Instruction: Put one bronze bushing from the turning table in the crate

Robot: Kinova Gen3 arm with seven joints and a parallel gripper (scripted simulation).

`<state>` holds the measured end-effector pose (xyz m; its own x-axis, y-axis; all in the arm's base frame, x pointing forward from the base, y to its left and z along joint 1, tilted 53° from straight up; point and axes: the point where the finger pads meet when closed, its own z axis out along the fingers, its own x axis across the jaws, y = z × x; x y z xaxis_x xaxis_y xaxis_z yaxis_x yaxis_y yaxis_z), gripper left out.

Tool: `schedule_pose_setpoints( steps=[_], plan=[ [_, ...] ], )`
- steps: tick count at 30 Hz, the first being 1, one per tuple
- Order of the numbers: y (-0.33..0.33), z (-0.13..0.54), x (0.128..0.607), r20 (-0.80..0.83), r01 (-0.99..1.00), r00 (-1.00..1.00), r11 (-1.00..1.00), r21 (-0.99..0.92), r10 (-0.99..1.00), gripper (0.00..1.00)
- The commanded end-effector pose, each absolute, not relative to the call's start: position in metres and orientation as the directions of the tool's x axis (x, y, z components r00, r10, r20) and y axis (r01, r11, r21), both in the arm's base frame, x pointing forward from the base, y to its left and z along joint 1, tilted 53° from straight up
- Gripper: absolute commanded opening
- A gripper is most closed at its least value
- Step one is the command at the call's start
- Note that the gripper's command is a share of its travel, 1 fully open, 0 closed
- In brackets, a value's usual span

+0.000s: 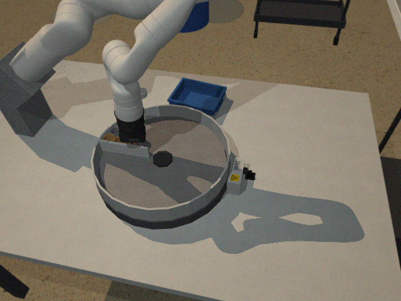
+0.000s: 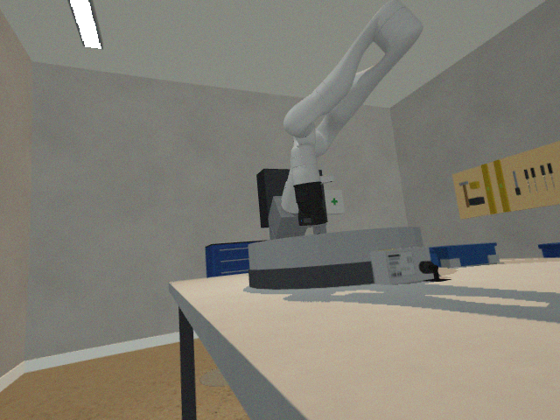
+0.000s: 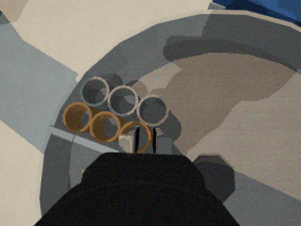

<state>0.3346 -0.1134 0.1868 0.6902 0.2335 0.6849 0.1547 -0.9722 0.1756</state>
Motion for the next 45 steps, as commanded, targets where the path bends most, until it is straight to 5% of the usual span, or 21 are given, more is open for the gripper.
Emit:
schedule_pose_setpoints(
  steps=[1, 45],
  plan=[
    [-0.1136, 0.1862, 0.3355, 0.689, 0.149, 0.686, -0.972, 0.18, 0.233, 0.45],
    [-0.1151, 0.1773, 0.3438, 0.756, 0.05, 0.613, -0.966, 0.254, 0.23, 0.45]
  ],
)
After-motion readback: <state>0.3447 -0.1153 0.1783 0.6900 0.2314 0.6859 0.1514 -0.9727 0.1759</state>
